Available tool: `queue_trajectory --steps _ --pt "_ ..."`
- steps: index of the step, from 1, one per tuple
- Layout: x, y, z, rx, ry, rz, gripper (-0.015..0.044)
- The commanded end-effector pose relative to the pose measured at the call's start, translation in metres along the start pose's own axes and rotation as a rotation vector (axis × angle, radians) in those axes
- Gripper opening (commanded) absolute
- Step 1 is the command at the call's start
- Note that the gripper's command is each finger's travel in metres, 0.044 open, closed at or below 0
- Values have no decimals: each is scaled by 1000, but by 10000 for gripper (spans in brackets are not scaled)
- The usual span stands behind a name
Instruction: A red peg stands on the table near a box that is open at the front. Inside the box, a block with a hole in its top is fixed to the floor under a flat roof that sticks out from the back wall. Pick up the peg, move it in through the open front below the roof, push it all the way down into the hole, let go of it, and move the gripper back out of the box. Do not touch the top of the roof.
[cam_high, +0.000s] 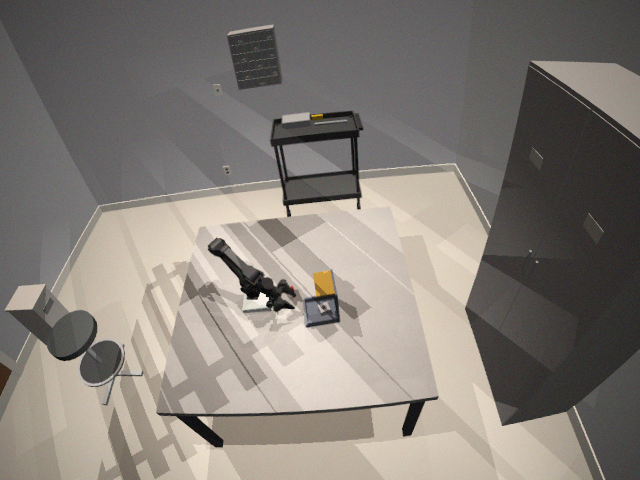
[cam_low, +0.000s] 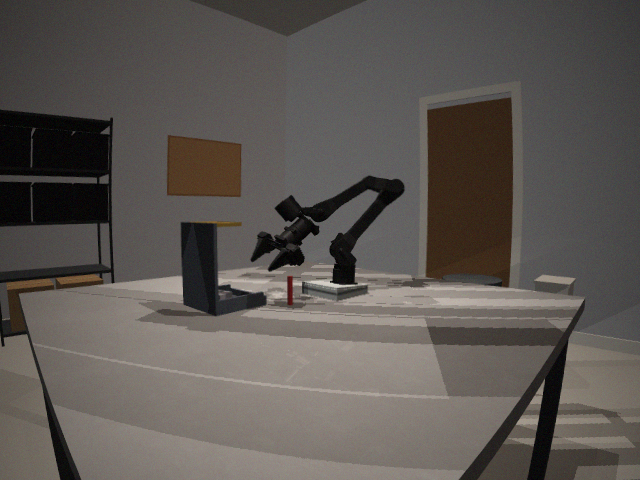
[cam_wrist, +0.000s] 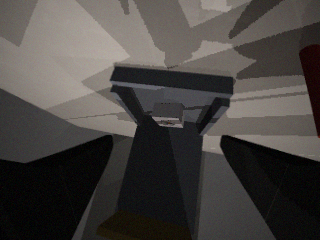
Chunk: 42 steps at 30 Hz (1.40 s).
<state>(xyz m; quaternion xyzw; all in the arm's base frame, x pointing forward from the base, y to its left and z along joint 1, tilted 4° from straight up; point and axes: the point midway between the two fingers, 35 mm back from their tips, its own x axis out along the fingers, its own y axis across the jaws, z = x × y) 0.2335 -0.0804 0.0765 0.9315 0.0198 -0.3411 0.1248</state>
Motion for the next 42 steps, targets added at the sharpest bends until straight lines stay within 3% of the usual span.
queue_trajectory --steps 1,23,31,42 --pt "-1 -14 -10 -4 17 -58 440" --pt "-19 -98 -36 -45 30 -391 440" --pt "-23 -102 -34 -44 30 -391 230" --pt "-22 -102 -33 -44 30 -391 220"
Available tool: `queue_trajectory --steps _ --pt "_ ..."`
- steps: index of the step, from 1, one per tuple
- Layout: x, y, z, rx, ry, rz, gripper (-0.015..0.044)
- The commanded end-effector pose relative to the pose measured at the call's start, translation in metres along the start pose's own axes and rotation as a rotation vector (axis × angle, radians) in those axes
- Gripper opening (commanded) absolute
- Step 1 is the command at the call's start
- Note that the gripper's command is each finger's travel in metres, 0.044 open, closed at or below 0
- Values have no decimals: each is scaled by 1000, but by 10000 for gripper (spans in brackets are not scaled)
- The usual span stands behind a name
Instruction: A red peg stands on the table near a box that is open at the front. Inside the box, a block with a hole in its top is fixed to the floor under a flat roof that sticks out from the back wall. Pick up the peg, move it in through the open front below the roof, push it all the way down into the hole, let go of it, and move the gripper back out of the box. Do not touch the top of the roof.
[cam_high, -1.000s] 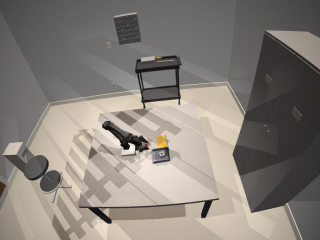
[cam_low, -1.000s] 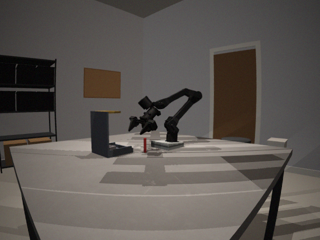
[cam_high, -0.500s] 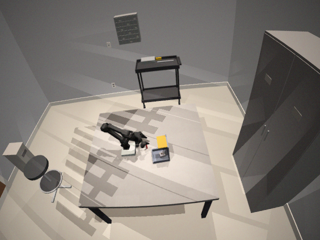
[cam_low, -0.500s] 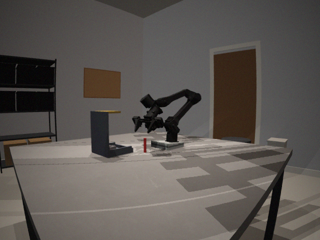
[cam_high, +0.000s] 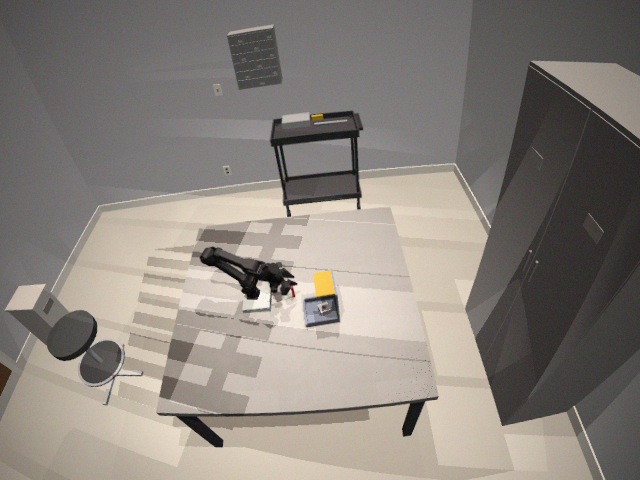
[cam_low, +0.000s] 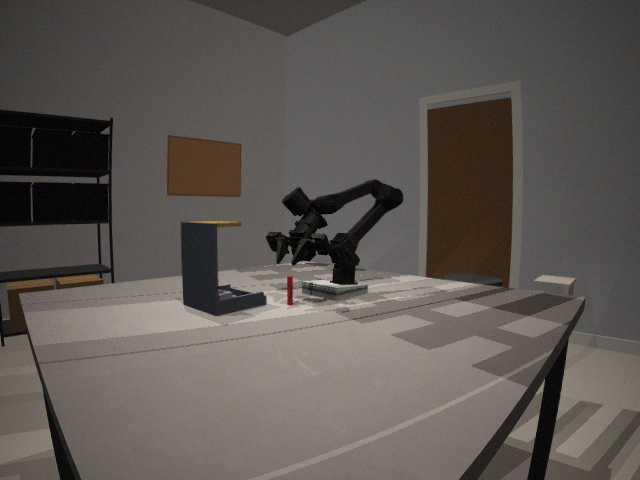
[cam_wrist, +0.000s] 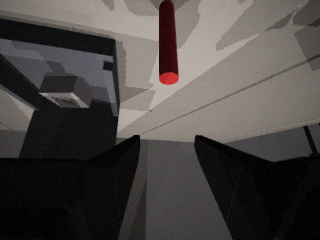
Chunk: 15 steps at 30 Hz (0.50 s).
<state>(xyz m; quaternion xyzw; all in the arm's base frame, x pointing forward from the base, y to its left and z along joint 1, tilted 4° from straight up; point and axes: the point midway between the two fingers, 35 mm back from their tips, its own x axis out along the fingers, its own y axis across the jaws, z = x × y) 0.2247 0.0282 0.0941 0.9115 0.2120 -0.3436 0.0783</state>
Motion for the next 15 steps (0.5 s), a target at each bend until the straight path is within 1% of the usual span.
queue_trajectory --steps 1,15 --pt "2 1 2 6 -1 3 220" --pt "18 3 17 6 -1 3 220"
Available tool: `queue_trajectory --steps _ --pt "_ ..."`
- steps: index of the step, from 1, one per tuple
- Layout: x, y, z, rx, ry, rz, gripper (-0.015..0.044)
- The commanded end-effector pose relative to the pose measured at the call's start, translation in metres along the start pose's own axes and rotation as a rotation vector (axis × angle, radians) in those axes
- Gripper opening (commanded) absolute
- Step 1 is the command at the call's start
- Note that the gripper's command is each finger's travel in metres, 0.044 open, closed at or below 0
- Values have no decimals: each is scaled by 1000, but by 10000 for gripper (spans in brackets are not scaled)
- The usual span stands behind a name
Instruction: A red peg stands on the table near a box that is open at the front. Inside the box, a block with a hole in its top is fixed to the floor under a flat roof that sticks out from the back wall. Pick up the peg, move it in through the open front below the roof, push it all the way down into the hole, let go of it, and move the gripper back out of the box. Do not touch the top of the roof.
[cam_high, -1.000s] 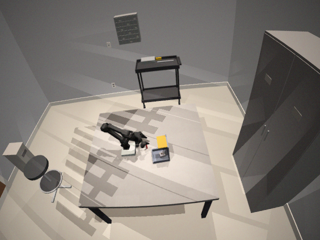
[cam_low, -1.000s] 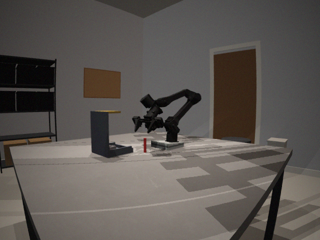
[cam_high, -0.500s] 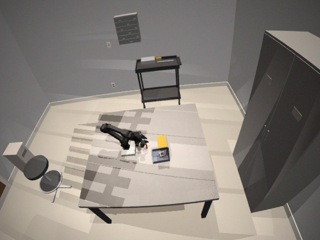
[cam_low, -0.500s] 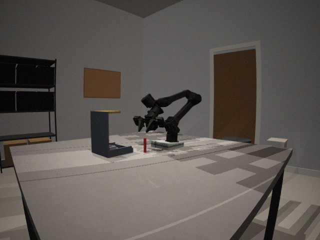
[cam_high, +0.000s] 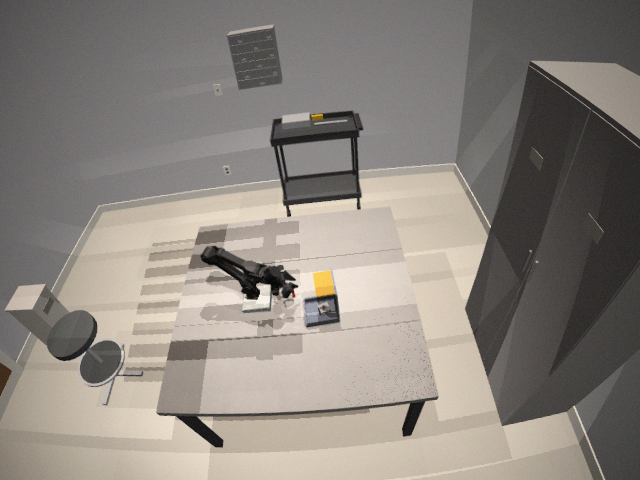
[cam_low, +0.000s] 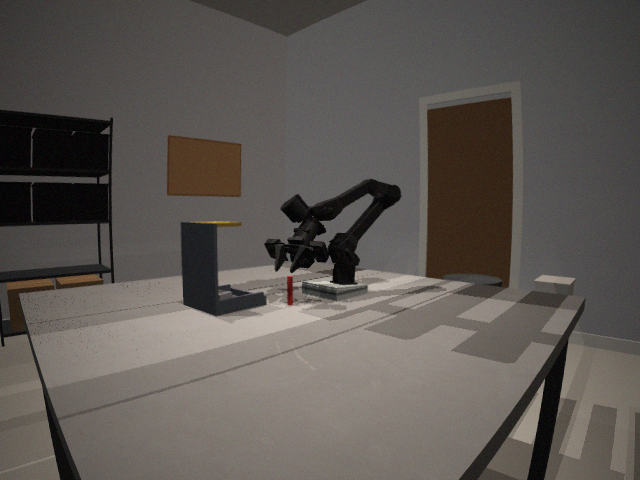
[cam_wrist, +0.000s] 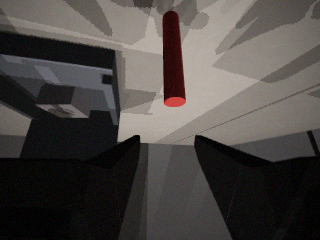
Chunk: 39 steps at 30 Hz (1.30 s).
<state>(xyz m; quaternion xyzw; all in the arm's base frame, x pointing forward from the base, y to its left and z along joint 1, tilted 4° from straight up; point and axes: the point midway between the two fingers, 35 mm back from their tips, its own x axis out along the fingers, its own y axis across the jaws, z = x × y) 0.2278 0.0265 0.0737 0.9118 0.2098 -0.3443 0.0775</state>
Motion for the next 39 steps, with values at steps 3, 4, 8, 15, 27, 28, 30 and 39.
queue_trajectory --steps 3,4,8,15,27,28,30,39 --pt "7 1 7 2 0 0 220" --pt "8 1 8 2 0 0 220" --pt "12 1 14 2 0 0 220" --pt "18 0 23 2 0 0 220" --pt "27 -2 40 2 -1 -1 220" --pt "28 -2 42 2 -1 -1 220" --pt "29 -2 43 2 -1 -1 220" --pt "28 -2 42 9 -4 2 30"
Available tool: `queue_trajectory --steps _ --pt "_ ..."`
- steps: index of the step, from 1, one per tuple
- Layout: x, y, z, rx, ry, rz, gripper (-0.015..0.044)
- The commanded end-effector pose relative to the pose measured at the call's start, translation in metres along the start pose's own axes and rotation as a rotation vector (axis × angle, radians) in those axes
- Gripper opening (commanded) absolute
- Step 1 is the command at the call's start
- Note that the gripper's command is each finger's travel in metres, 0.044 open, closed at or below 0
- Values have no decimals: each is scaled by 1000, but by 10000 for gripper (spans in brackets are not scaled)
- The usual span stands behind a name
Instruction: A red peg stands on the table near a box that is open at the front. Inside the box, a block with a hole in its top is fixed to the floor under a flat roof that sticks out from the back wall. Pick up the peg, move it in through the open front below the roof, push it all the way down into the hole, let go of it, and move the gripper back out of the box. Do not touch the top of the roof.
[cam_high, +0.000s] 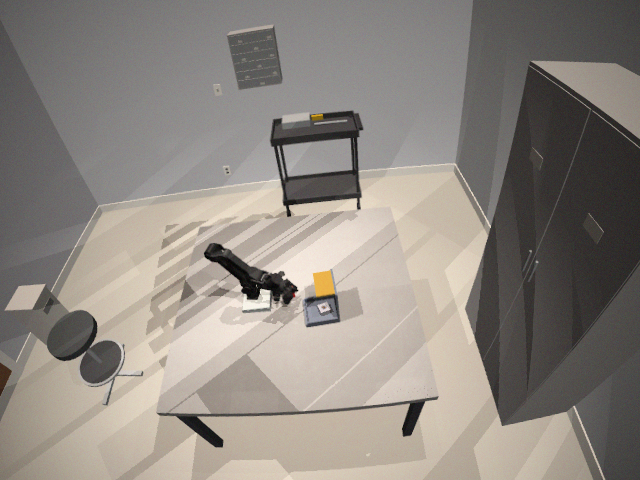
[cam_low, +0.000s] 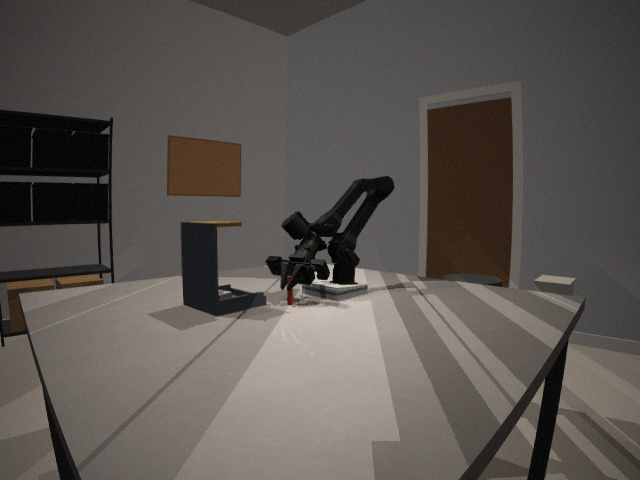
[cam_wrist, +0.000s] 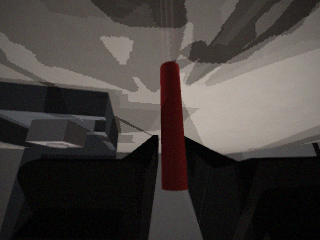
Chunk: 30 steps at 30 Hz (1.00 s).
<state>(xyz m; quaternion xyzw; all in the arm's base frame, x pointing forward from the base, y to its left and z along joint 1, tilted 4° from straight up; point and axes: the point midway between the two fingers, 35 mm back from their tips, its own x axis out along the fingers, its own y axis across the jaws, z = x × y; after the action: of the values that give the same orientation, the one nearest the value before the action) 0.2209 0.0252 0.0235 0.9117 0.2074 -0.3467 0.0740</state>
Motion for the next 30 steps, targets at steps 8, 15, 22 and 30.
queue_trajectory --steps 8,15,22,30 --pt "0 0 -1 0 0 1 0" --pt "-5 1 -9 -2 1 0 0" --pt "-13 2 -21 -4 2 -1 0" --pt "-24 1 -35 -6 3 -1 0"
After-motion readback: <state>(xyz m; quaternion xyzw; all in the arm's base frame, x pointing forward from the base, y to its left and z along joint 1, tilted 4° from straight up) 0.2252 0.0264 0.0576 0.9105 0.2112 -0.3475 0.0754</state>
